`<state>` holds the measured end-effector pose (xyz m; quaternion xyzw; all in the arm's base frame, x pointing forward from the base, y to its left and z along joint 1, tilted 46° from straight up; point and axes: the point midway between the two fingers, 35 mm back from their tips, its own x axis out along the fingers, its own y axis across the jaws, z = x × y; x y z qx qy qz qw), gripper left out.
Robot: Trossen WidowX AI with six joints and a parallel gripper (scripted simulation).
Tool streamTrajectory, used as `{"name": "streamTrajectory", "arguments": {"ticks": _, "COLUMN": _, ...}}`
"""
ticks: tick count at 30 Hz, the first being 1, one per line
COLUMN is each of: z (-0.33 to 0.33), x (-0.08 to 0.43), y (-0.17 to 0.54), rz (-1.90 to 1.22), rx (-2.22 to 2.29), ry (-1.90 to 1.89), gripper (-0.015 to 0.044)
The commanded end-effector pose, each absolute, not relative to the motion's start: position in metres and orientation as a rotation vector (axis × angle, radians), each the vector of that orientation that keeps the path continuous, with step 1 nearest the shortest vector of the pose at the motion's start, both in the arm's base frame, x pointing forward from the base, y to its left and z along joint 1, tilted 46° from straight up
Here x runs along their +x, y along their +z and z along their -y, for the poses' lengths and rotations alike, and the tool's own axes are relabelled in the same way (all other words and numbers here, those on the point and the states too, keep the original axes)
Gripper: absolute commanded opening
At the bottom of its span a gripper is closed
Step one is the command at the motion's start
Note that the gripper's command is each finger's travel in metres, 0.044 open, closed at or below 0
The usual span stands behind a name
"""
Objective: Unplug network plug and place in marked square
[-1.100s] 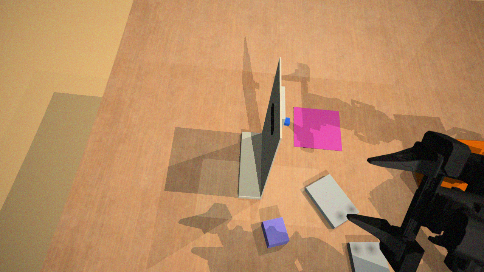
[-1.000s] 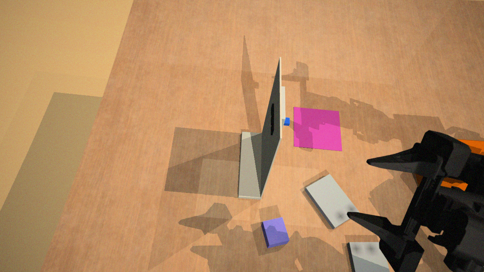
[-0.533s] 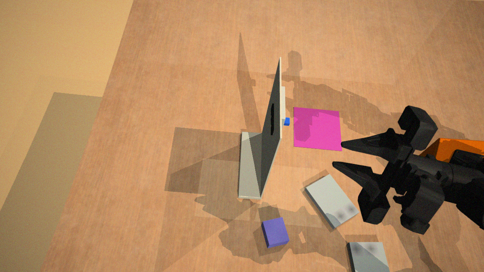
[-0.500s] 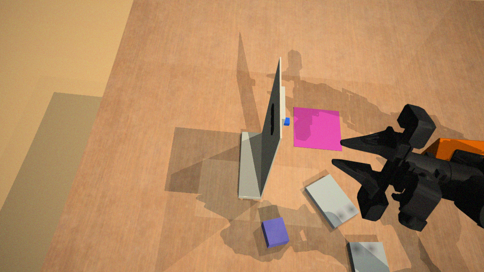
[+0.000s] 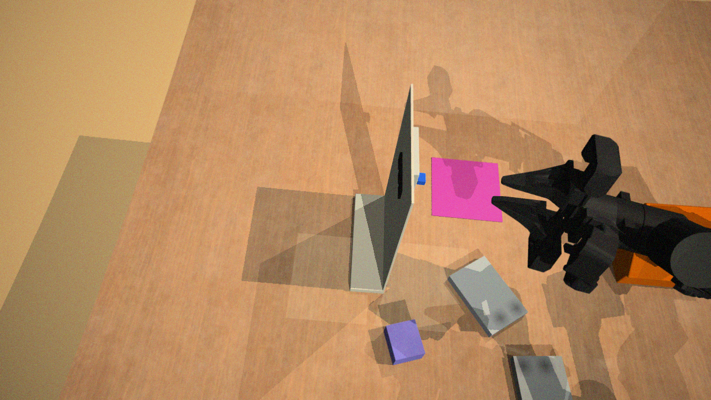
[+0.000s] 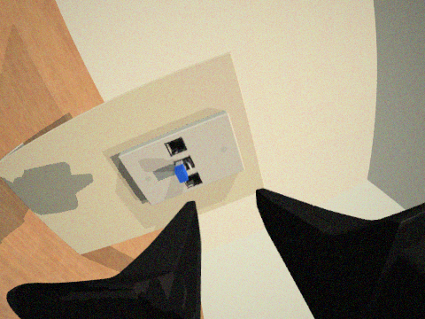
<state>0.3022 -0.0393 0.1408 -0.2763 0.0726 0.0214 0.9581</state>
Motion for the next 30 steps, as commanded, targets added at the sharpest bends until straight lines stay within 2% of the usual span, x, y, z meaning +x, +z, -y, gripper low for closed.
{"name": "streamTrajectory", "arguments": {"ticks": 1, "z": 0.041, "x": 0.289, "y": 0.117, "rz": -0.173, "rx": -0.642, "ry": 0.062, "gripper": 0.0156}}
{"name": "streamTrajectory", "arguments": {"ticks": 11, "z": 0.042, "x": 0.279, "y": 0.101, "rz": -0.190, "rx": -0.703, "ry": 0.075, "gripper": 0.0156}}
{"name": "streamTrajectory", "arguments": {"ticks": 30, "z": 0.033, "x": 0.329, "y": 0.102, "rz": -0.175, "rx": -0.773, "ry": 0.056, "gripper": 0.0156}}
